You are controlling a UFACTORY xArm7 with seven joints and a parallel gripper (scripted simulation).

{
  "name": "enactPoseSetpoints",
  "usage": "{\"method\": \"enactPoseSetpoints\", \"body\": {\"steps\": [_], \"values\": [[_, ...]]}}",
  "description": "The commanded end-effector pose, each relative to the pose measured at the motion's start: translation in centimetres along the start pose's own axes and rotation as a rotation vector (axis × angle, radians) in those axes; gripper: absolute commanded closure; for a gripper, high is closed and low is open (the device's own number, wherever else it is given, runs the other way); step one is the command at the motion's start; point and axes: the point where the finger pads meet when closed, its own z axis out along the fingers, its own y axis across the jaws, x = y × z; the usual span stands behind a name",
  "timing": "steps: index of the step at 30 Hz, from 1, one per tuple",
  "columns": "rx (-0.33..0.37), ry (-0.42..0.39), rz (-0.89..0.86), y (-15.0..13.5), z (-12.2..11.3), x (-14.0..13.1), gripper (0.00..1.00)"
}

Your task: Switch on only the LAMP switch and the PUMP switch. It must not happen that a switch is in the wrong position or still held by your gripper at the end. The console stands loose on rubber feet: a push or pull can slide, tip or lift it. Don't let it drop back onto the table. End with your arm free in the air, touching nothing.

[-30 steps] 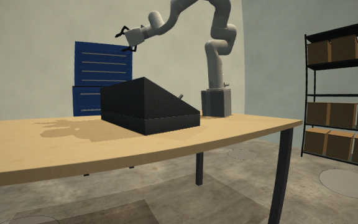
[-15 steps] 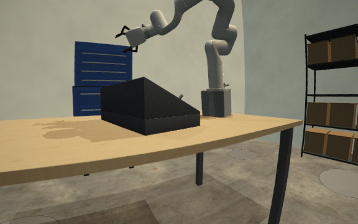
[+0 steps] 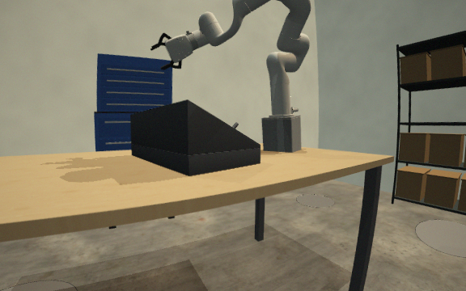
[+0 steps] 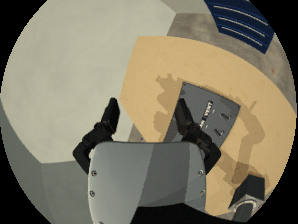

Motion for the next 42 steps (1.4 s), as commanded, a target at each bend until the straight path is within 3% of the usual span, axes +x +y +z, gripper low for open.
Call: {"method": "enactPoseSetpoints", "body": {"steps": [1,12,13,25,27,42], "values": [[-0.016,-0.068,-0.097,0.1,-0.5,-4.2,0.00],[-0.016,-0.068,-0.097,0.1,-0.5,-4.2,0.00],[-0.030,-0.134,-0.195,0.5,-1.3,-8.2,0.00],[-0.030,-0.134,-0.195,0.5,-1.3,-8.2,0.00],[-0.049,-0.258,-0.390,1.8,-3.5,-15.3,0.00],[-0.049,-0.258,-0.390,1.8,-3.5,-15.3,0.00]]}}
